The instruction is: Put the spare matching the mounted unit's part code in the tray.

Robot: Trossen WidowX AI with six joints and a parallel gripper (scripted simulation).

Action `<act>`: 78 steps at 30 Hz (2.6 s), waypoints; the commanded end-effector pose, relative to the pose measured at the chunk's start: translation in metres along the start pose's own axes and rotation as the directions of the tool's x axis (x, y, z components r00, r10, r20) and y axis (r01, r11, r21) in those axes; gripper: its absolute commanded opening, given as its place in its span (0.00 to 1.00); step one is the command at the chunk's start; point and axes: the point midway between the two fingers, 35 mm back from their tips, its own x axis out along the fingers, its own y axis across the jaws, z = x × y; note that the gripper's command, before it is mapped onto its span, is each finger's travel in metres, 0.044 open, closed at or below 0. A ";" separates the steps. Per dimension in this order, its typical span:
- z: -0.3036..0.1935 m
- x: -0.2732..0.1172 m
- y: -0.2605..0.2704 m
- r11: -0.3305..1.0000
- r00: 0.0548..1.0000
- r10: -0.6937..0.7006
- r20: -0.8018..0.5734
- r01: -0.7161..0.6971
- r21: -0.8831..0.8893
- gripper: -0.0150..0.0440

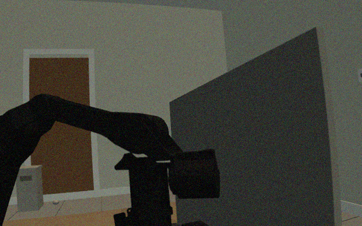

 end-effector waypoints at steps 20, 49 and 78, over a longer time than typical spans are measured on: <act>0.001 0.017 0.001 1.000 1.000 0.002 0.003 -0.002 -0.004 0.25; 0.003 0.037 0.003 1.000 1.000 0.006 0.005 -0.006 -0.004 0.25; 0.005 0.057 0.007 1.000 1.000 0.009 0.007 -0.009 -0.004 0.25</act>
